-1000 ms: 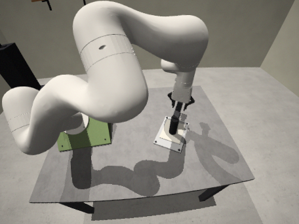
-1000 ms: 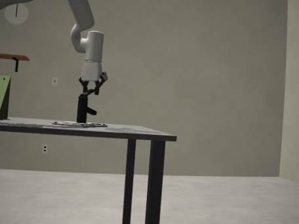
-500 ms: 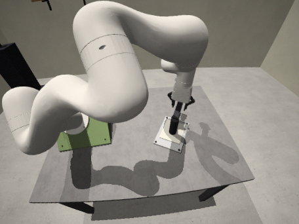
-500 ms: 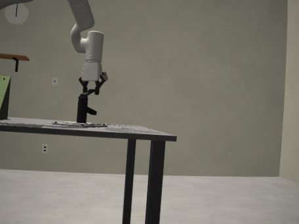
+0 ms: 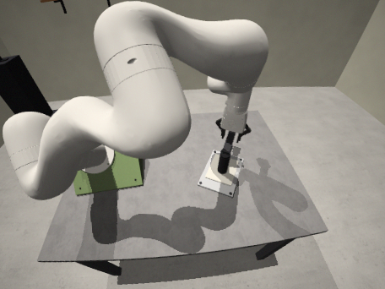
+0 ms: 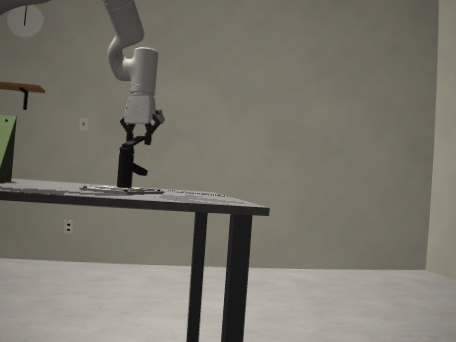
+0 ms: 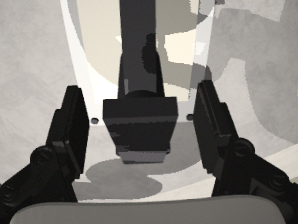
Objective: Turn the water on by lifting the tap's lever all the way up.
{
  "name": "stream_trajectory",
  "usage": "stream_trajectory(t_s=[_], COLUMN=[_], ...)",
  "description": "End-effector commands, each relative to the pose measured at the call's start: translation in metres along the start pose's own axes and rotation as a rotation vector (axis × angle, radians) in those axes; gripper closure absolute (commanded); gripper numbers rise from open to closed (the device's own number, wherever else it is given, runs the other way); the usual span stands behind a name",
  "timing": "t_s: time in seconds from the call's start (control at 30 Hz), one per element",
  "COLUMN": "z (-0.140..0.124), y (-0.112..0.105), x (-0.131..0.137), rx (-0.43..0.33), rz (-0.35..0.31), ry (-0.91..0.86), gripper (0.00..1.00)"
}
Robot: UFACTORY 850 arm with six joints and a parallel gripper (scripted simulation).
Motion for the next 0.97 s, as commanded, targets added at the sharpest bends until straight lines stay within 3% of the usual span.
stream_trajectory(t_s=[0.0, 0.5, 0.93], z=[0.000, 0.000, 0.000], y=[-0.001, -0.002, -0.017], x=[0.000, 0.000, 0.000], rx=[0.002, 0.002, 0.002], rz=[-0.001, -0.001, -0.001], ry=[0.001, 0.001, 0.001], gripper=[0.29, 0.29, 0.29])
Point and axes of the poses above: the point where the finger pads meet when closed, its own y axis out along the fingers, its own x axis across the jaws, z = x × y, the point moved 10 cm from there along -y, back along the fingers, and after that the axes turned 15 degrees about y, right-handed, at the moved point
